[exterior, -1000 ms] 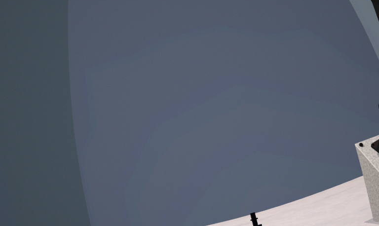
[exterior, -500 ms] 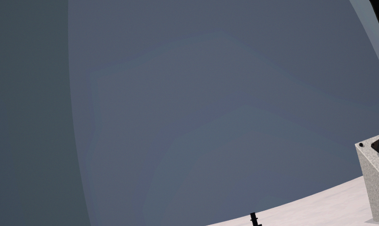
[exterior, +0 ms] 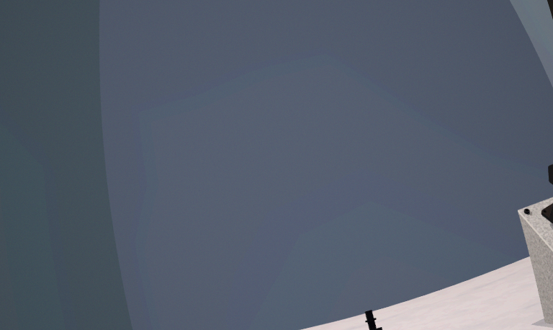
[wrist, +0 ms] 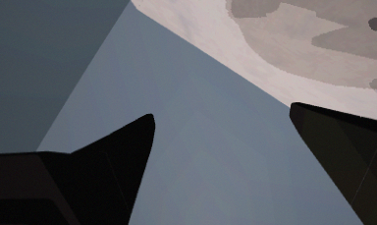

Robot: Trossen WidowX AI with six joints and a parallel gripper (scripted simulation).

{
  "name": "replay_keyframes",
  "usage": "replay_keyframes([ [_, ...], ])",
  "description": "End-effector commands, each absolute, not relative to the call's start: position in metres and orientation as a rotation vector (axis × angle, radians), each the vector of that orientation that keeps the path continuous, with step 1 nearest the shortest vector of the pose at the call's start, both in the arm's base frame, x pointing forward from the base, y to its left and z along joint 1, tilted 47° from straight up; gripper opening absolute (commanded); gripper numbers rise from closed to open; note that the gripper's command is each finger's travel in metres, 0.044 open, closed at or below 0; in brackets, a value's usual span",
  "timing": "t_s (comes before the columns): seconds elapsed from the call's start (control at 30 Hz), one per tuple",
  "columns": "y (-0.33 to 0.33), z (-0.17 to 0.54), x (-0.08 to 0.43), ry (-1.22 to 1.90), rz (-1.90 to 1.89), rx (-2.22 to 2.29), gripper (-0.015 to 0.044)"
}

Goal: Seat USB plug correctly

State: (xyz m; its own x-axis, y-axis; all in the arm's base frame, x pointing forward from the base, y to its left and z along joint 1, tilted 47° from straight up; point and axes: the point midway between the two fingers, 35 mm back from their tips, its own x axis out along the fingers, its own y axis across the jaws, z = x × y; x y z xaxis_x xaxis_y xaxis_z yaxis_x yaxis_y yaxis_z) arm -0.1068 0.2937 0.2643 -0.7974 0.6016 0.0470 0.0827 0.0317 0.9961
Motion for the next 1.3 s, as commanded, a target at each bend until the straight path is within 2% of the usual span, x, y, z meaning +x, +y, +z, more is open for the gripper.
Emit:
replay_keyframes([
  [0.0, 0.316, 0.276, -0.046, 1.74, 1.691, 0.844, 0.044],
  [0.2, 0.324, 0.286, 0.06, 1.465, 1.427, 1.029, 0.044],
  [0.47, 0.287, 0.283, 0.198, 1.205, 1.049, 1.129, 0.044],
  [0.63, 0.253, 0.256, 0.257, 1.191, 0.81, 1.128, 0.044],
  [0.77, 0.201, 0.215, 0.307, 1.241, 0.511, 1.223, 0.044],
  [1.0, 0.086, 0.15, 0.355, 1.315, -0.002, 1.436, 0.044],
  [1.27, -0.005, 0.097, 0.336, 1.487, -0.425, 1.676, 0.044],
])
